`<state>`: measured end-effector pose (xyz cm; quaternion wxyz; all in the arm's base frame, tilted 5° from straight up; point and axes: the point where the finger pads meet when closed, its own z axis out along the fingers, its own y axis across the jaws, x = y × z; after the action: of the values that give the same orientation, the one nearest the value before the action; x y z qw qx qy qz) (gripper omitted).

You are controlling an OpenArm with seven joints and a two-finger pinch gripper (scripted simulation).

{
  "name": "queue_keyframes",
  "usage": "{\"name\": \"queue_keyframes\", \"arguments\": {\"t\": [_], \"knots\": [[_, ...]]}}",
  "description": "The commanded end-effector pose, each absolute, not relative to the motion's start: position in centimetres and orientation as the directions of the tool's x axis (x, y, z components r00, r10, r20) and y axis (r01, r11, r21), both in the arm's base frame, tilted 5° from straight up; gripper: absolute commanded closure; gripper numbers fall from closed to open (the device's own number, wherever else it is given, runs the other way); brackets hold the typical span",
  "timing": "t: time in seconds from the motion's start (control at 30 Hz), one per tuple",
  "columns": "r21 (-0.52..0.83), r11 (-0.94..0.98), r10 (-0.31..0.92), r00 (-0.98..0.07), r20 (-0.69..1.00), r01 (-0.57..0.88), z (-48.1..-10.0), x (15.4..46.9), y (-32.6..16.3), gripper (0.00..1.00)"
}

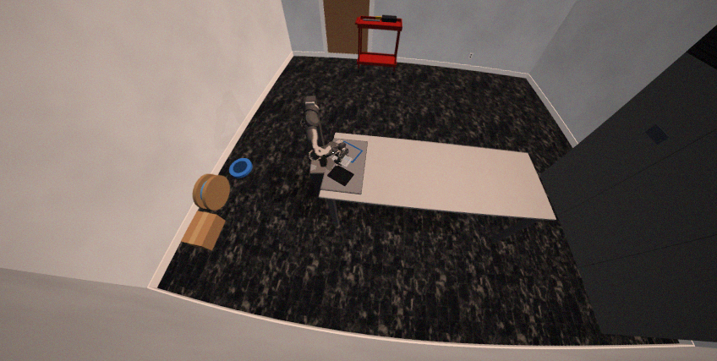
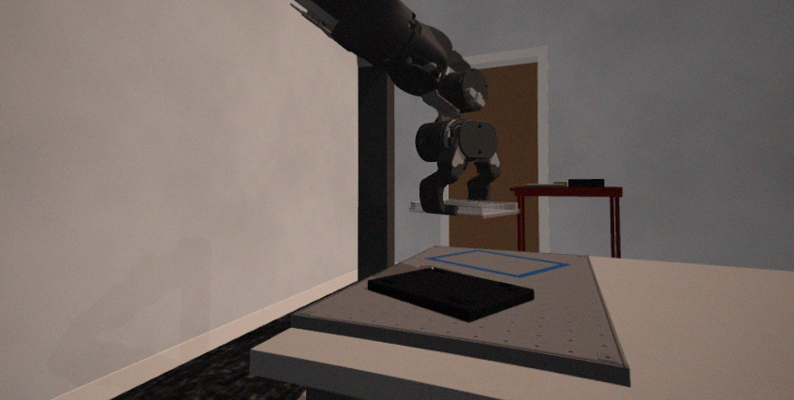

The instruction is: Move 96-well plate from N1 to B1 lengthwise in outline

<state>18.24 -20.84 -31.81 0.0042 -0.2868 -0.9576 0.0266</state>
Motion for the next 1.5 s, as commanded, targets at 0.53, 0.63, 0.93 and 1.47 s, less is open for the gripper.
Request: {"name": "queue_keyframes", "arguments": {"t": [0.53, 0.63, 0.93, 1.47], "knots": [[-0.078, 0.812, 0.578, -0.815, -0.03, 0.579, -32.3, 19.4, -17.7, 1.0], [-0.078, 0.811, 0.579, -0.815, -0.031, 0.579, -32.4, 19.6, -16.9, 1.0], [-0.078, 0.811, 0.579, -0.815, -0.031, 0.579, -32.4, 19.6, -16.9, 1.0], [-0.078, 0.811, 0.579, -0.815, -0.031, 0.579, -33.0, 20.6, -13.0, 1.0]]}}
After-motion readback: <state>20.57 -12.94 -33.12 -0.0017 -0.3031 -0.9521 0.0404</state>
